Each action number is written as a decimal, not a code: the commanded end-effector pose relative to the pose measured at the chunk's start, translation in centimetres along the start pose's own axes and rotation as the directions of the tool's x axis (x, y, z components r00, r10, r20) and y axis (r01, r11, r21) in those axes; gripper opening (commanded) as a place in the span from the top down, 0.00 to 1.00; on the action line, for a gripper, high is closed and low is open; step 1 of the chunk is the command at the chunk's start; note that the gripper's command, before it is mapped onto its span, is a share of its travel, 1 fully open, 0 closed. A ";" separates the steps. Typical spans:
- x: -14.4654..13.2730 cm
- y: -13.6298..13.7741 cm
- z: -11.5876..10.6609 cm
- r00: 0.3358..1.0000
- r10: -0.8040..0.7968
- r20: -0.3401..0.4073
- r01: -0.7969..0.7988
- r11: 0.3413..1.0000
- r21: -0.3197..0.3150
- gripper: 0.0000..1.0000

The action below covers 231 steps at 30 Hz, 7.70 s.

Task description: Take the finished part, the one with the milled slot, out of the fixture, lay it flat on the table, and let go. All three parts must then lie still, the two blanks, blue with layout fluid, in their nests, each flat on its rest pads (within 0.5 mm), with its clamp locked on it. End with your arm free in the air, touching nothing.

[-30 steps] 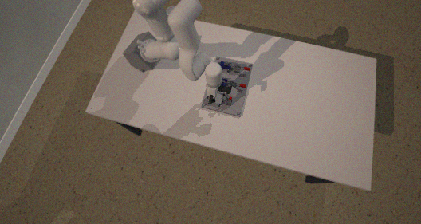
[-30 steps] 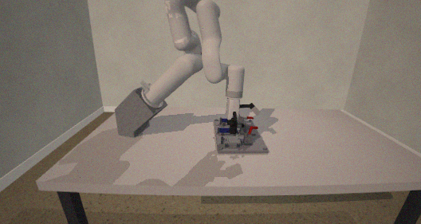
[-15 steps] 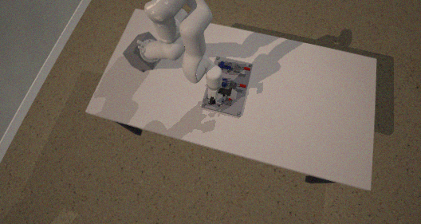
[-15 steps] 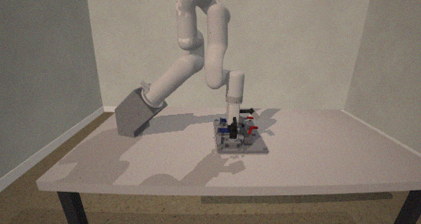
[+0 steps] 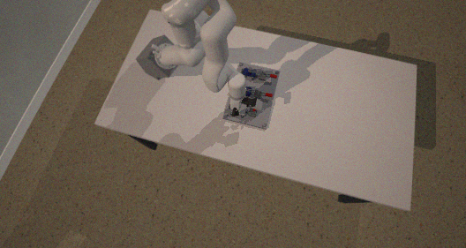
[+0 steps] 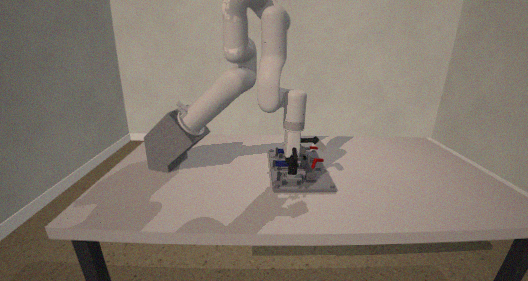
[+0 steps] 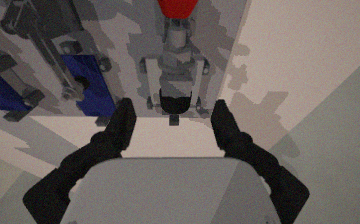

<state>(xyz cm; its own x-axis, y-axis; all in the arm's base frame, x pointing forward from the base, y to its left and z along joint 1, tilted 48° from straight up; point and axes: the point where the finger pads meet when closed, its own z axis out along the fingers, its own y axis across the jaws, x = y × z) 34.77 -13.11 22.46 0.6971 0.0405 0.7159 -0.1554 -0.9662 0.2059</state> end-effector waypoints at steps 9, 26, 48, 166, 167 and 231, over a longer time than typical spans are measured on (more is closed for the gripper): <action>0.1 0.0 0.0 1.000 0.000 -0.002 0.000 1.000 0.000 0.00; 0.1 0.0 1.2 1.000 0.000 -0.002 0.000 1.000 0.000 0.00; 0.2 0.0 3.2 1.000 0.000 -0.002 0.000 1.000 -0.001 0.00; 0.2 0.0 2.3 1.000 0.000 -0.002 0.000 1.000 -0.001 1.00; 0.2 0.0 2.2 1.000 0.000 -0.002 0.000 1.000 -0.001 1.00; -0.4 0.0 -2.8 1.000 0.000 -0.002 0.000 1.000 -0.001 1.00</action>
<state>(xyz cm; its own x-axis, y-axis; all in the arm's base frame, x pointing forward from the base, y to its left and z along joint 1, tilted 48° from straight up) 33.24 -12.68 23.54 0.6961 0.0409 0.7168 -0.1559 -0.9659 0.2065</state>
